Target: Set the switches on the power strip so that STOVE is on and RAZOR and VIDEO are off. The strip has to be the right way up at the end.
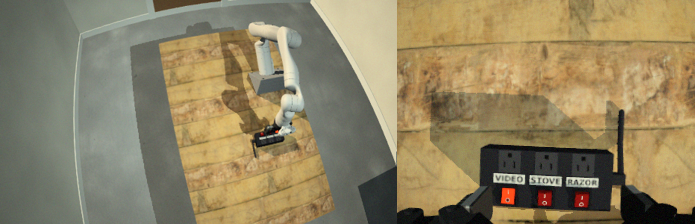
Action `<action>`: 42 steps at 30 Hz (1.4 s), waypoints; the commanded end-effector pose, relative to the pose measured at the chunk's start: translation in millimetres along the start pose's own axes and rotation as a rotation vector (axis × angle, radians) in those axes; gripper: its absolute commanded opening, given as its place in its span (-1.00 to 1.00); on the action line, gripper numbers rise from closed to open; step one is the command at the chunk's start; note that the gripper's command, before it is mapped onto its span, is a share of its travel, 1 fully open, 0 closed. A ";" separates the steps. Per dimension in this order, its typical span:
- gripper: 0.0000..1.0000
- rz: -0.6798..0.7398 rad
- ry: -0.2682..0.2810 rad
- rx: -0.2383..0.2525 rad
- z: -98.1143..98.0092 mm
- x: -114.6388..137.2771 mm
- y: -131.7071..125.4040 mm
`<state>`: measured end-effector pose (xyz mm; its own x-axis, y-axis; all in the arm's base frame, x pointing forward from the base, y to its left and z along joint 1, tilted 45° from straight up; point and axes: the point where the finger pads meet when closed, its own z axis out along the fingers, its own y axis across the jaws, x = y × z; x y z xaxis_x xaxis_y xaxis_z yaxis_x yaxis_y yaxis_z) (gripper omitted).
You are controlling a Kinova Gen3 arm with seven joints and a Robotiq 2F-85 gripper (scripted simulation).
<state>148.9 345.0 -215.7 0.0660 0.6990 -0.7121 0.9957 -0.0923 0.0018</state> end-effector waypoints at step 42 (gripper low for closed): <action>1.00 1.115 -0.028 -0.002 49.6 -38.5 -49.9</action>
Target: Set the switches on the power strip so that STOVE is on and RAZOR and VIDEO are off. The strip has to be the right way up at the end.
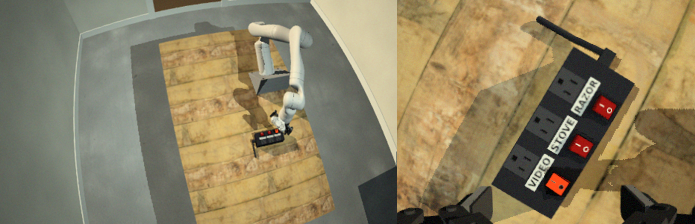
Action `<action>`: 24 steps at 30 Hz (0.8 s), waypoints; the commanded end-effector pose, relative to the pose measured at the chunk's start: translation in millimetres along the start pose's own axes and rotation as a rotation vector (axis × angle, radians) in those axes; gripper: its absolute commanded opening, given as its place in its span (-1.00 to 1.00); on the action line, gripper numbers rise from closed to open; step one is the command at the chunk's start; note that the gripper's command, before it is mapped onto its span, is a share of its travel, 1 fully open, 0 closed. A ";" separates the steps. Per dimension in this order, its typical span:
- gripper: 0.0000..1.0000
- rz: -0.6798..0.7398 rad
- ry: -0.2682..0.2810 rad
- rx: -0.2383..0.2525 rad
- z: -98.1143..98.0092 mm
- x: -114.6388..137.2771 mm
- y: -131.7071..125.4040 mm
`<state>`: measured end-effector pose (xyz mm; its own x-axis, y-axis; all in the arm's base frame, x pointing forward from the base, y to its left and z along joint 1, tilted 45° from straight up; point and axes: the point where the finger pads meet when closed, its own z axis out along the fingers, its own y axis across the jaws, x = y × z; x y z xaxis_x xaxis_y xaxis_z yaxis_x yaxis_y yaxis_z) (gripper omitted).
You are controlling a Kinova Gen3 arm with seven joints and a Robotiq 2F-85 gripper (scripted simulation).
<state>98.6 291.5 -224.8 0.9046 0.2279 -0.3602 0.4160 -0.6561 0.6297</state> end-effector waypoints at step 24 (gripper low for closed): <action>1.00 0.547 0.033 0.015 16.2 -19.4 8.9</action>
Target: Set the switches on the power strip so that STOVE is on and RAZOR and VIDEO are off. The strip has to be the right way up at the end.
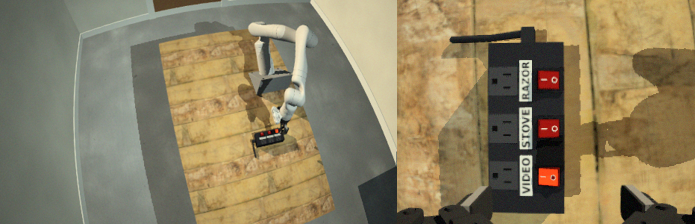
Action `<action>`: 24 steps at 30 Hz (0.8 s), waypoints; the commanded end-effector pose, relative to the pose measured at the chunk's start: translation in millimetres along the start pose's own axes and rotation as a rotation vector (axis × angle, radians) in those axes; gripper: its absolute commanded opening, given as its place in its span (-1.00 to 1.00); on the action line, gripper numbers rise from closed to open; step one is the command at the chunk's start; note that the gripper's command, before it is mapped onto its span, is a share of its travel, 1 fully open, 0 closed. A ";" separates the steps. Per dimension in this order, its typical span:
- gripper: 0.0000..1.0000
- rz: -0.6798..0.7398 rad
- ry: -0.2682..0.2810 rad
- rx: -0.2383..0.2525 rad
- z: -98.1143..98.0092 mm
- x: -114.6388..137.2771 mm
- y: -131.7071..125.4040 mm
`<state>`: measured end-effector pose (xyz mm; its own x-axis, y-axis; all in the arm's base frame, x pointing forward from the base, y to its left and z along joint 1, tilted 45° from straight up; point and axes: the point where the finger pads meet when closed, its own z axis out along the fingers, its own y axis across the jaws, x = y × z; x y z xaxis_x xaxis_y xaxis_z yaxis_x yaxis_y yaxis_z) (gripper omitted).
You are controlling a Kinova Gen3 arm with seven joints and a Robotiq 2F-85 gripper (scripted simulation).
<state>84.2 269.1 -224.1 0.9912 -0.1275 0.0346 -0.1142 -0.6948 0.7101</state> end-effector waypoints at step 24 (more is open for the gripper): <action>-1.00 0.009 0.003 0.002 -0.7 -1.0 0.4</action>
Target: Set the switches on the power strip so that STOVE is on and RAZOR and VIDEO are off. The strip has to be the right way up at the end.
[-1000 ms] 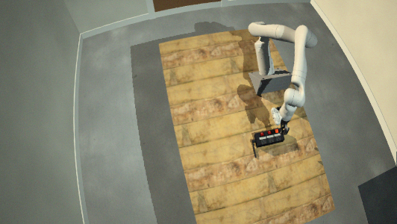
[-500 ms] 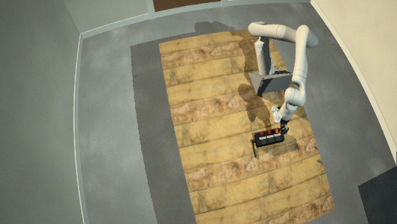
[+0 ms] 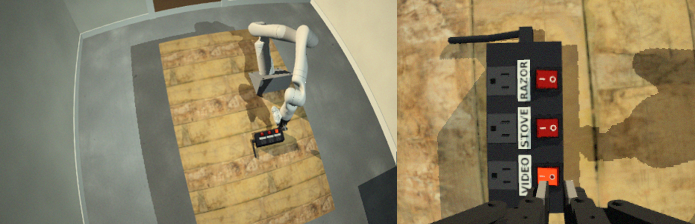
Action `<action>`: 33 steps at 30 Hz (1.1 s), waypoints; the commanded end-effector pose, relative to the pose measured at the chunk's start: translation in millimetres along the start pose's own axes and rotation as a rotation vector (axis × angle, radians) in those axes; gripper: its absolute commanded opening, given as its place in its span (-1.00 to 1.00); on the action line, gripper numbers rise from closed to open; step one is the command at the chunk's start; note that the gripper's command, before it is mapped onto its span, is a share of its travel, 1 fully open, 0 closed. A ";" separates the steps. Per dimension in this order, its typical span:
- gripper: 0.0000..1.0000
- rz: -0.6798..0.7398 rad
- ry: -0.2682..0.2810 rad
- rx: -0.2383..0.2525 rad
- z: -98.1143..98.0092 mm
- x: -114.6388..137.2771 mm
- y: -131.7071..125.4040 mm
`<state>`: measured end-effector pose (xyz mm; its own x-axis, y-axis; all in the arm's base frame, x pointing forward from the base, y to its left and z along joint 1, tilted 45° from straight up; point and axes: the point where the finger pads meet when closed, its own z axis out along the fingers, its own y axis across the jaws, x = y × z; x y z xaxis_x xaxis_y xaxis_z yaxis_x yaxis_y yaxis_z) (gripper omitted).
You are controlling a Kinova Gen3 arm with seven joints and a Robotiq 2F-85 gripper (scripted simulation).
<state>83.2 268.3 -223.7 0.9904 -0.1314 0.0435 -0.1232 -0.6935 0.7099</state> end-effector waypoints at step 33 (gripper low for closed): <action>-1.00 -0.001 -0.001 0.001 3.5 -0.2 -0.5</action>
<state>82.8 266.7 -226.0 0.9904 -0.1314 0.0424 -0.1225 -0.6941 0.7093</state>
